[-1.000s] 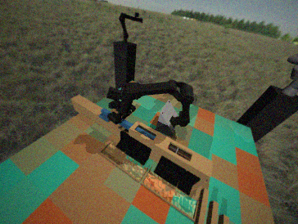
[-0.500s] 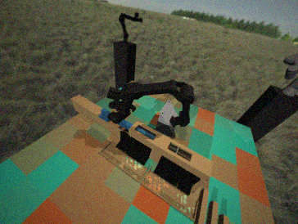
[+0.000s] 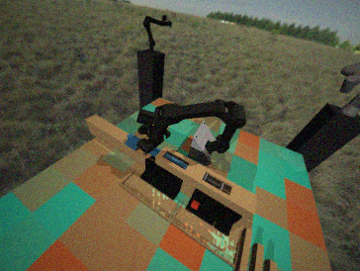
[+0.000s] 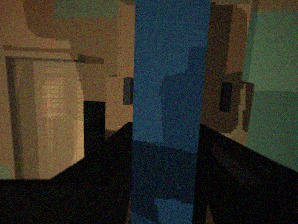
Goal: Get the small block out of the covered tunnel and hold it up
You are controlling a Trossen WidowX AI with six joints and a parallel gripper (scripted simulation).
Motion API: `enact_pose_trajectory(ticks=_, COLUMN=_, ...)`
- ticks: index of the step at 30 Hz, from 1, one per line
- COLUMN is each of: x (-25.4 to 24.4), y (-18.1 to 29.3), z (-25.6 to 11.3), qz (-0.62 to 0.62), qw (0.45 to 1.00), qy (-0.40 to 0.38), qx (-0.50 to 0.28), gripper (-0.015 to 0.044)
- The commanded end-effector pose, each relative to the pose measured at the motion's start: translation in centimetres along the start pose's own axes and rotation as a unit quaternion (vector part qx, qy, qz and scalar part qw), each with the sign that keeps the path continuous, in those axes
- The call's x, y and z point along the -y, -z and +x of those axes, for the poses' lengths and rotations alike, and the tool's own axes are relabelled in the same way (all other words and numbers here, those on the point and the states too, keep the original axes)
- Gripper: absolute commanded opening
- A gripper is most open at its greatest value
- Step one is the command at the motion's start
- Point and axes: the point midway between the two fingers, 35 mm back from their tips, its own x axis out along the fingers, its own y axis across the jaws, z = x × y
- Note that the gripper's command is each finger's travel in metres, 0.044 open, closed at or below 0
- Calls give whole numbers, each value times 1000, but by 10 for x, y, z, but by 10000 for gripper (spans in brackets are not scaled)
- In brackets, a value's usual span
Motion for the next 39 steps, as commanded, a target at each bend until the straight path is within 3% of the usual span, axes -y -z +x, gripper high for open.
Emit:
enact_pose_trajectory(ticks=1, x=-2, y=24, z=2, qz=-3, qw=1000, qy=0, qx=-15, gripper=0)
enact_pose_trajectory(ticks=7, x=-2, y=27, z=2, qz=-2, qw=1000, qy=0, qx=-15, gripper=0)
enact_pose_trajectory(ticks=16, x=-2, y=11, z=-6, qz=-1, qw=1000, qy=0, qx=0, gripper=236)
enact_pose_trajectory(ticks=24, x=-7, y=4, z=-38, qz=-2, qw=1000, qy=1, qx=-13, gripper=440)
enact_pose_trajectory(ticks=32, x=-8, y=-41, z=-24, qz=-3, qw=1000, qy=0, qx=-12, gripper=440)
enact_pose_trajectory(ticks=39, x=-8, y=-43, z=-23, qz=-3, qw=1000, qy=0, qx=-12, gripper=440)
